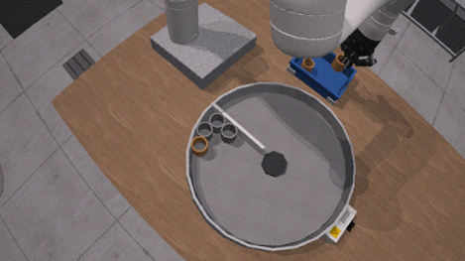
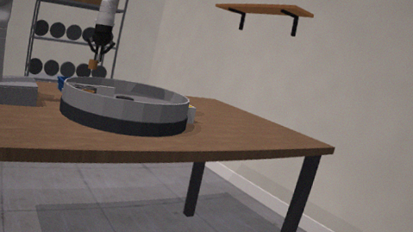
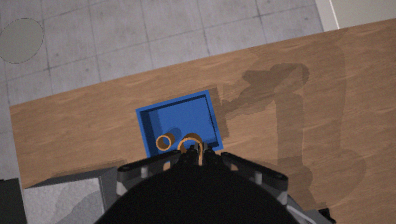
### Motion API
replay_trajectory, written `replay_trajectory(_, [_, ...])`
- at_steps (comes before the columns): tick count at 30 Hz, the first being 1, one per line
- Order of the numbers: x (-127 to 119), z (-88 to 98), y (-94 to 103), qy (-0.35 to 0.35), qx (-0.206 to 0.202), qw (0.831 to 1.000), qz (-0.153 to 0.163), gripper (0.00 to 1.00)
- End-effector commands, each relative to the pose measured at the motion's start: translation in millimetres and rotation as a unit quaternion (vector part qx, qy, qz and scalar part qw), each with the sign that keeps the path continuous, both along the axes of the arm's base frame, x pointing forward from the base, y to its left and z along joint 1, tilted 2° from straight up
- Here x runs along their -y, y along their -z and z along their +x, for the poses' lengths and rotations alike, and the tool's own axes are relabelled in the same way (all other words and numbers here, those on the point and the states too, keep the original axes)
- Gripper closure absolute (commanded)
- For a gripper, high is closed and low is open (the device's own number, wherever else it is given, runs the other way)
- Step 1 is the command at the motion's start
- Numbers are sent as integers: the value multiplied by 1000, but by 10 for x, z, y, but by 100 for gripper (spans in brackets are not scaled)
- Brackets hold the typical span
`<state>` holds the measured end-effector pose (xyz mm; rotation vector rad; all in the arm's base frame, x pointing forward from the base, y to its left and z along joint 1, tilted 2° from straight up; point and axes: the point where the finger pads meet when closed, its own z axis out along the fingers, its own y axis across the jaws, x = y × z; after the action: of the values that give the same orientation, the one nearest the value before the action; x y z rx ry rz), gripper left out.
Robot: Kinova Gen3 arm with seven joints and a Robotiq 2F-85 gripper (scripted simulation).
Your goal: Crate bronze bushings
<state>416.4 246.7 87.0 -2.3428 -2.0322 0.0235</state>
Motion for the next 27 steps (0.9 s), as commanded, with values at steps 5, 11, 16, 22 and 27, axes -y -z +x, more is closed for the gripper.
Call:
replay_trajectory(5, [-7, -7, 208, 3, 0, 1000, 0, 100])
replay_trajectory(11, [-7, -7, 208, 3, 0, 1000, 0, 100])
replay_trajectory(16, [5, -5, 286, 1, 0, 1000, -1, 100])
replay_trajectory(22, [2, -7, 438, 2, 0, 1000, -2, 100])
replay_trajectory(27, [2, -7, 438, 2, 0, 1000, -2, 100])
